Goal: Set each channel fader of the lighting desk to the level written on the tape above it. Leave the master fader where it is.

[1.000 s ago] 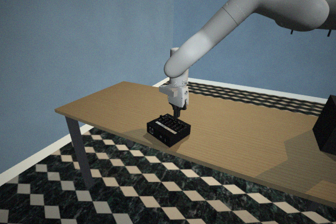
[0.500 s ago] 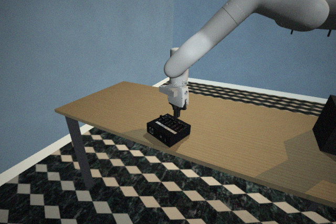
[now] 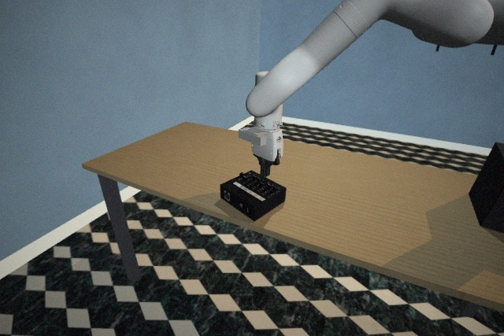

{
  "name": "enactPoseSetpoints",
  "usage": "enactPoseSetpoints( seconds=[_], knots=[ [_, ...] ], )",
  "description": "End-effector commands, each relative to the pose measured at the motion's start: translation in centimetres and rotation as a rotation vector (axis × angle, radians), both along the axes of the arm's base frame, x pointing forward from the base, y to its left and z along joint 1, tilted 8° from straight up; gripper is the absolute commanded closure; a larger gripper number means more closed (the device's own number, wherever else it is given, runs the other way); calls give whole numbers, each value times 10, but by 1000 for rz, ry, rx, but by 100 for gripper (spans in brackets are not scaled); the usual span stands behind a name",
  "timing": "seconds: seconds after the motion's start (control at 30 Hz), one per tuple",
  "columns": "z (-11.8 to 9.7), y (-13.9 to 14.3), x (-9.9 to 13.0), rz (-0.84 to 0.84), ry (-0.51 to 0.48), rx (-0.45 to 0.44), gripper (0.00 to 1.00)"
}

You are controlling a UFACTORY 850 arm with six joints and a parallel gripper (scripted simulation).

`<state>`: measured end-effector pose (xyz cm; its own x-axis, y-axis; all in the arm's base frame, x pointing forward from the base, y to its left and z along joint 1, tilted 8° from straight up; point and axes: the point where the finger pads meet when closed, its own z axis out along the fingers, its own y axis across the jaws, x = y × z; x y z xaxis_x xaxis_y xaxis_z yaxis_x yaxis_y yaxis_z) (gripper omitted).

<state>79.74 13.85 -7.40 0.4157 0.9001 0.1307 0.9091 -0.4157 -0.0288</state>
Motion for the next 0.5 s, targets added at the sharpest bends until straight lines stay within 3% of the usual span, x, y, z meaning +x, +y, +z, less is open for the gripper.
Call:
enactPoseSetpoints(
  seconds=[0.0,0.47],
  knots=[
    [1,0,1,0,-3,0,100],
    [-8,1,1,0,-3,0,100]
  ],
)
